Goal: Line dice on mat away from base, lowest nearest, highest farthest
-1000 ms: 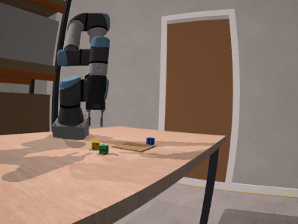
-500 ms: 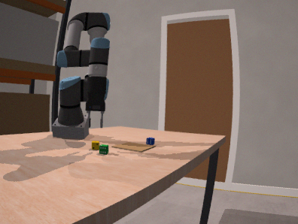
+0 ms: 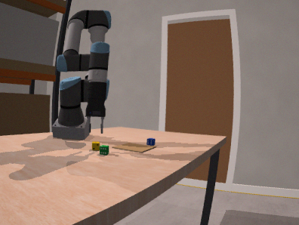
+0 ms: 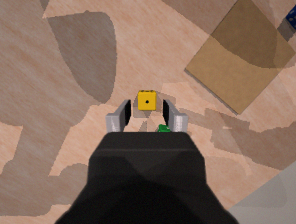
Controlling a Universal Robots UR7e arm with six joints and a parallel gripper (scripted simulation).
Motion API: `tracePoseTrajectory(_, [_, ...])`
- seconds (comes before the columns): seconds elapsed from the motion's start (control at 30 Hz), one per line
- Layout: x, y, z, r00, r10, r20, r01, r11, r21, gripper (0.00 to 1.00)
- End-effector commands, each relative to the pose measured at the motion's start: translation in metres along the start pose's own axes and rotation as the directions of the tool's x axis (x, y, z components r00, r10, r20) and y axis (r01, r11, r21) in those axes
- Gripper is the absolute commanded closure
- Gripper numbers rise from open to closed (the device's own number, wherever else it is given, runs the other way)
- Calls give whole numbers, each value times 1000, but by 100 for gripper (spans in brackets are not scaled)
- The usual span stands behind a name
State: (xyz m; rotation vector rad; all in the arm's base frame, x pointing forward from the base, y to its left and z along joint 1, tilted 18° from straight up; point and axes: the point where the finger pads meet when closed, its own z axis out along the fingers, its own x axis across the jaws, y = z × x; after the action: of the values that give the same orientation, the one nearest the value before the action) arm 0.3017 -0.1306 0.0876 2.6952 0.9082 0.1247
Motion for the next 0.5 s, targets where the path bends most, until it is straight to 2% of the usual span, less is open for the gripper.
tracePoseTrajectory(0.0, [0,1,6,1000,0,0,0,1000,-2,13])
tracePoseTrajectory(0.47, [0,1,22,1000,0,0,0,1000,-2,13])
